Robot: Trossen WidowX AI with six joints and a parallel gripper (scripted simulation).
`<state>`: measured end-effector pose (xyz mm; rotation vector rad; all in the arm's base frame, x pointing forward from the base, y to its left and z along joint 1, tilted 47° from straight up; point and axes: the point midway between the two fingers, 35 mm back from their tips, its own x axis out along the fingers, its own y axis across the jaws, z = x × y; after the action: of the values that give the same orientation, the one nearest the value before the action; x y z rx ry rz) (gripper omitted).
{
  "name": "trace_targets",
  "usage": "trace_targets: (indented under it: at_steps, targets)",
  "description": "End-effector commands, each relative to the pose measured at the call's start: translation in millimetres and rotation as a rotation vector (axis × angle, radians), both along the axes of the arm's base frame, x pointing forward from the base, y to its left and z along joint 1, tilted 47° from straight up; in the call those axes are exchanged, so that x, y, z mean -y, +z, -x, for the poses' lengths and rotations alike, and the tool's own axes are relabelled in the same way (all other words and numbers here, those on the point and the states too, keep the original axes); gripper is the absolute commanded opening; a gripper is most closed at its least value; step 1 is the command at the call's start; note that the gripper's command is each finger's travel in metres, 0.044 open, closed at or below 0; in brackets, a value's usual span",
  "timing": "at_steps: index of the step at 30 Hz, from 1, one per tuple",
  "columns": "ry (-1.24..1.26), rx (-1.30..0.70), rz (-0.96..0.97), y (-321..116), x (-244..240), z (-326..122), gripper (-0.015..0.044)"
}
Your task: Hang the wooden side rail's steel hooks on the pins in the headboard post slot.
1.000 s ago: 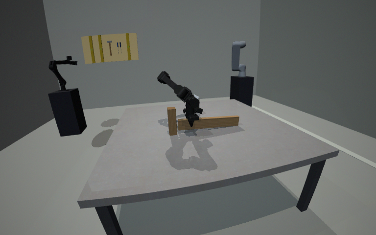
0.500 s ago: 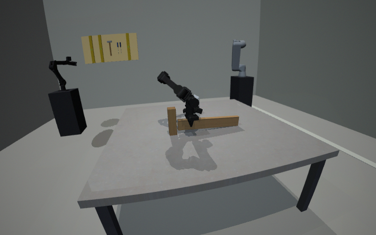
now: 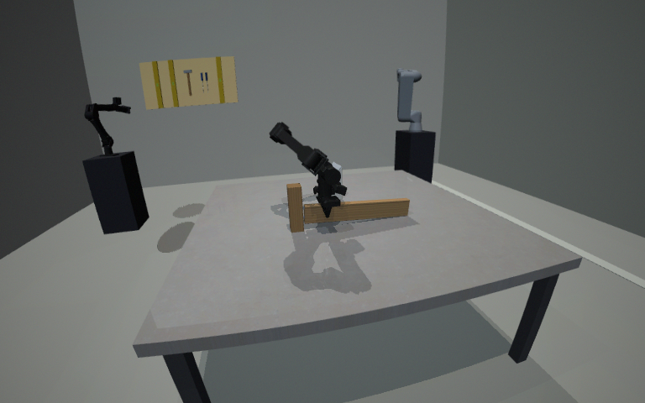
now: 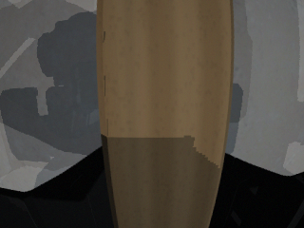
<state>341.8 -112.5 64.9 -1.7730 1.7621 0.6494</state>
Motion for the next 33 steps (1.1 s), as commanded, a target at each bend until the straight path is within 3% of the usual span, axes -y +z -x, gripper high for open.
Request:
trace_targets:
  at_steps: [1,33]
  targets:
    - [0.010,0.002,0.003,2.1,-1.3,-2.2,0.0000]
    - [0.010,0.002,0.003,5.2,0.6,-2.0,0.0000]
